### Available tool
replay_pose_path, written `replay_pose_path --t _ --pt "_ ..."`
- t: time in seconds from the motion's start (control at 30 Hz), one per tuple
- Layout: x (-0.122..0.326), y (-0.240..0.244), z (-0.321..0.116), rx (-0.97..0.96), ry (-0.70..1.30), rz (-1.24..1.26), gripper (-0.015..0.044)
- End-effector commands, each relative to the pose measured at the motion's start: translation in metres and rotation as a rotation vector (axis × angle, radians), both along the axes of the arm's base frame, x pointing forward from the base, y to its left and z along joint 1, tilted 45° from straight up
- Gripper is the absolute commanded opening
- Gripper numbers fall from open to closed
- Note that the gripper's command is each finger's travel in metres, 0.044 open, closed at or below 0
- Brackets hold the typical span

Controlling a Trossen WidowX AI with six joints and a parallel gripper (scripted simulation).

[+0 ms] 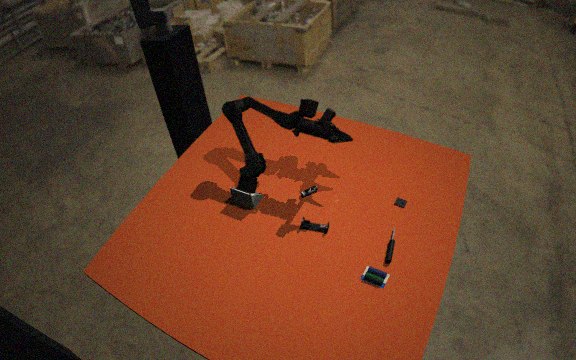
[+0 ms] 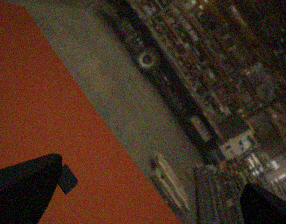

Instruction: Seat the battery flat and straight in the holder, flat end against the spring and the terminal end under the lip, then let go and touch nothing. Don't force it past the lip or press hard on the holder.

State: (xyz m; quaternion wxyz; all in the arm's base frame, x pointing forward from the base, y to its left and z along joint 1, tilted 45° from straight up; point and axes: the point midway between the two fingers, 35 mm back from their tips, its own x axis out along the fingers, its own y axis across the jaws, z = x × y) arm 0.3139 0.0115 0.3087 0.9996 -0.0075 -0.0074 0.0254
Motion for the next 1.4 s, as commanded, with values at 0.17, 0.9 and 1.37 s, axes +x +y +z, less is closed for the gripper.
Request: replay_pose_path --t 0.17,0.9,1.37 --pt "0.012 0.004 -0.082 0.479 0.456 0.016 0.0242" --pt "-0.092 0.035 -0.190 2.187 1.645 -1.370 0.0230" --pt "-0.092 0.035 -0.190 2.187 1.645 -1.370 0.0230"
